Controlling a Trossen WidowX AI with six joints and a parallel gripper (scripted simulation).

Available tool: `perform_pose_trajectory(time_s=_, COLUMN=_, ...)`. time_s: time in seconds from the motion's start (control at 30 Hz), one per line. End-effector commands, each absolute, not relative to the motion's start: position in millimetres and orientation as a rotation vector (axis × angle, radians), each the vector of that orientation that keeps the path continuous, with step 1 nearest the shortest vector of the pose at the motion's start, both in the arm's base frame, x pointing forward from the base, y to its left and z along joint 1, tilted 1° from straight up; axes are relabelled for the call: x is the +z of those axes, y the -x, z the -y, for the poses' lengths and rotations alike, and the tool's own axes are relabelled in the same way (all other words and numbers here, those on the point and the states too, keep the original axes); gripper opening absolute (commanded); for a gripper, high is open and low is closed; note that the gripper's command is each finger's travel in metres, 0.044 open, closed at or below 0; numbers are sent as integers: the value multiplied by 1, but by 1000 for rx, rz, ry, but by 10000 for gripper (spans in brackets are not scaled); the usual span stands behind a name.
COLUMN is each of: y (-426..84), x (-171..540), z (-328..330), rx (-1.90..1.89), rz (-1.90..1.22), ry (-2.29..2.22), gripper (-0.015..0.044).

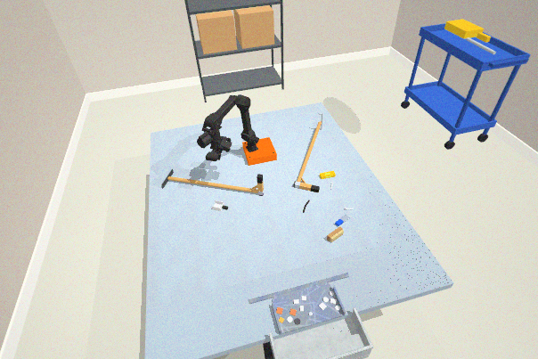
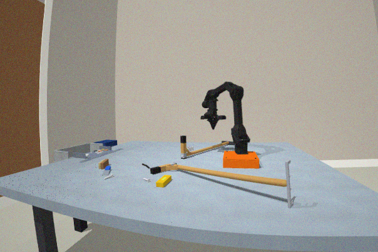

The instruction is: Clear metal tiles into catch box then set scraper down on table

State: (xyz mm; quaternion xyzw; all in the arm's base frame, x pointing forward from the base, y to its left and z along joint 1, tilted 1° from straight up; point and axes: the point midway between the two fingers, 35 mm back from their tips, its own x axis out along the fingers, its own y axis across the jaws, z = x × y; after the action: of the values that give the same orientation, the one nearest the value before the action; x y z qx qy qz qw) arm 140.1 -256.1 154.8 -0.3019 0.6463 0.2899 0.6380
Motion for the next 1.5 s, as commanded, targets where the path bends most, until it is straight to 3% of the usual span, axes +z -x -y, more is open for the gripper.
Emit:
perform_pose_trajectory(time_s=0.0, y=-139, x=153, z=256, rx=678, rz=-1467, ry=698, gripper=0)
perform_pose_trajectory(time_s=1.47, y=-144, x=42, z=266, rx=677, rz=-1467, ry=700, gripper=0)
